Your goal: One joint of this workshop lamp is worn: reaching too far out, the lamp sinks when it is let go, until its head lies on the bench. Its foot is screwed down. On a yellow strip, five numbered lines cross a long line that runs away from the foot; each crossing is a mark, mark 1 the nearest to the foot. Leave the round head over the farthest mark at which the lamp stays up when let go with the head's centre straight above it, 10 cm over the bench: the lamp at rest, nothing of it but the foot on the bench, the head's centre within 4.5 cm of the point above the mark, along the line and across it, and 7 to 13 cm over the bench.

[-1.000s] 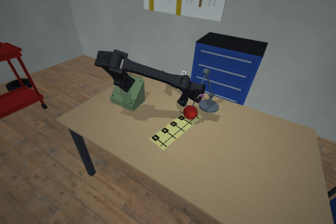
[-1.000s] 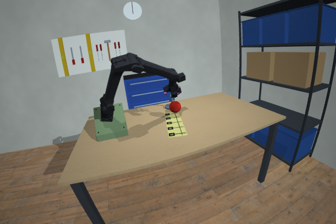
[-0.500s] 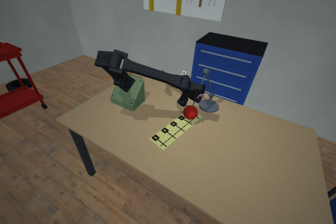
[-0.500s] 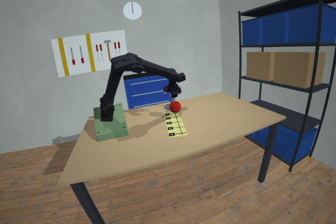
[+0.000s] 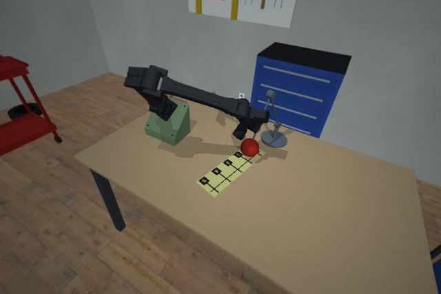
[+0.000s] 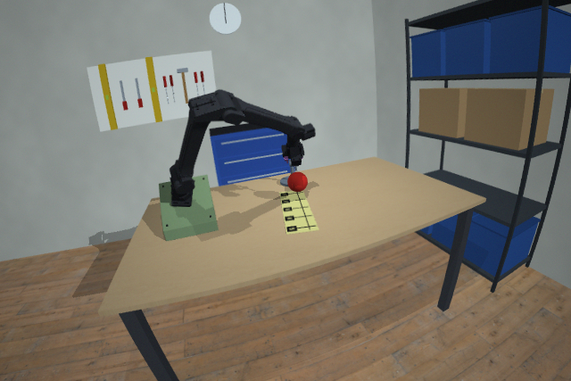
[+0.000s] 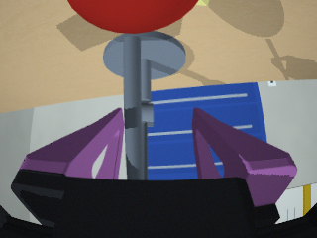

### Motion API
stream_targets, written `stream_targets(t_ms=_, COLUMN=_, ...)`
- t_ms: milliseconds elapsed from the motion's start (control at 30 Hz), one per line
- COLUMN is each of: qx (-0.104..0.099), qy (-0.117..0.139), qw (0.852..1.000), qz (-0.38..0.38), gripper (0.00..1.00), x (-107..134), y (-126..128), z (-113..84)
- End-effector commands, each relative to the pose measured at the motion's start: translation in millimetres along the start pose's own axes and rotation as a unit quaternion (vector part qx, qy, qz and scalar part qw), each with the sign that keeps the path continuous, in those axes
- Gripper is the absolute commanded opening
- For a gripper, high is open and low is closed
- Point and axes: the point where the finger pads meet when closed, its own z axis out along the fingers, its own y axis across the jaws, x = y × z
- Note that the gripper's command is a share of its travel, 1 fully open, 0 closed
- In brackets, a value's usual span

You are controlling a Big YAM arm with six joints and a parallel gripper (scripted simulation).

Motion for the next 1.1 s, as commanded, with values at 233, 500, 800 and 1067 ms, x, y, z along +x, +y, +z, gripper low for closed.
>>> stream_targets(t_ms=233, qx=-0.007, qy=0.003, qw=1.000, qz=0.000, gripper=0.00, x=2, y=6, z=-4.9)
stream_targets(t_ms=500, qx=-0.005, qy=0.002, qw=1.000, qz=-0.001, gripper=0.00, x=3, y=2, z=-3.8)
stream_targets(t_ms=800, qx=-0.006, qy=0.002, qw=1.000, qz=0.000, gripper=0.00, x=4, y=3, z=-3.9)
stream_targets(t_ms=1067, qx=-0.010, qy=0.003, qw=1.000, qz=0.004, gripper=0.00, x=-3, y=4, z=-8.4)
